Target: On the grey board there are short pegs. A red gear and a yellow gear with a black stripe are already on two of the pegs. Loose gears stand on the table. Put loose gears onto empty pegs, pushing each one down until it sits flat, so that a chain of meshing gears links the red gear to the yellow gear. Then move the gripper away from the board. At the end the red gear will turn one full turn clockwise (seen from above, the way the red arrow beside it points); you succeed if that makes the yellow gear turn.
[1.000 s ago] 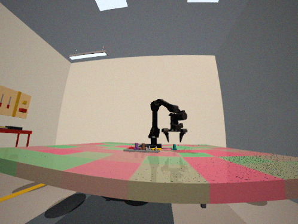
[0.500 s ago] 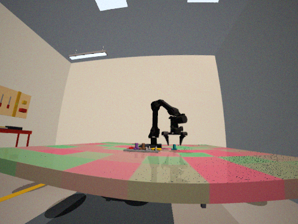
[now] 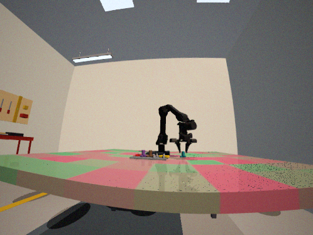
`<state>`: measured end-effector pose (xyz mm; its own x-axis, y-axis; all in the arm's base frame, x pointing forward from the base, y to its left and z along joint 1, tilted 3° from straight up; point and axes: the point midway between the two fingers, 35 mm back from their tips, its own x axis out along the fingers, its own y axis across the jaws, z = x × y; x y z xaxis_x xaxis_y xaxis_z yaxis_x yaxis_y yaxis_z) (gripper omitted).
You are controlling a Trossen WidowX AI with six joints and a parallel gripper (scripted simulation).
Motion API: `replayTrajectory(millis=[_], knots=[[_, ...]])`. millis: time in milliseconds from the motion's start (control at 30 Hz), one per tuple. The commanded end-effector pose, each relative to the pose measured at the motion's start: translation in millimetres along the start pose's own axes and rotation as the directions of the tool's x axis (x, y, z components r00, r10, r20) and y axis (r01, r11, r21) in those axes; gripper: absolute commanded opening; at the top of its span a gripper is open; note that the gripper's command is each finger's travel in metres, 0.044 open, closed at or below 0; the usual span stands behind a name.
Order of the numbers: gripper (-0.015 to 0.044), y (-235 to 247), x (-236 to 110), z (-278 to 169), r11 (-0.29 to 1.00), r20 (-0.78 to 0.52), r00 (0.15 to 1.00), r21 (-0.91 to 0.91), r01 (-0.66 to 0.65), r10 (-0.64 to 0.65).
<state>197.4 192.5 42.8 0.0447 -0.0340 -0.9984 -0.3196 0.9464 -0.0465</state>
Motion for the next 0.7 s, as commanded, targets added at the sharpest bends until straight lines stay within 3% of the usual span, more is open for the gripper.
replayTrajectory(millis=[0,300,667], knots=[[0.0099,0.3,0.3,0.0,1.000,0.000,1.000,0.001,-0.002,0.002],[0.0000,0.3,0.3,0.0,1.000,0.000,1.000,0.001,-0.002,0.002],[0.0000,2.1,-19.9,4.4,1.000,0.000,1.000,0.001,-0.002,0.002]])
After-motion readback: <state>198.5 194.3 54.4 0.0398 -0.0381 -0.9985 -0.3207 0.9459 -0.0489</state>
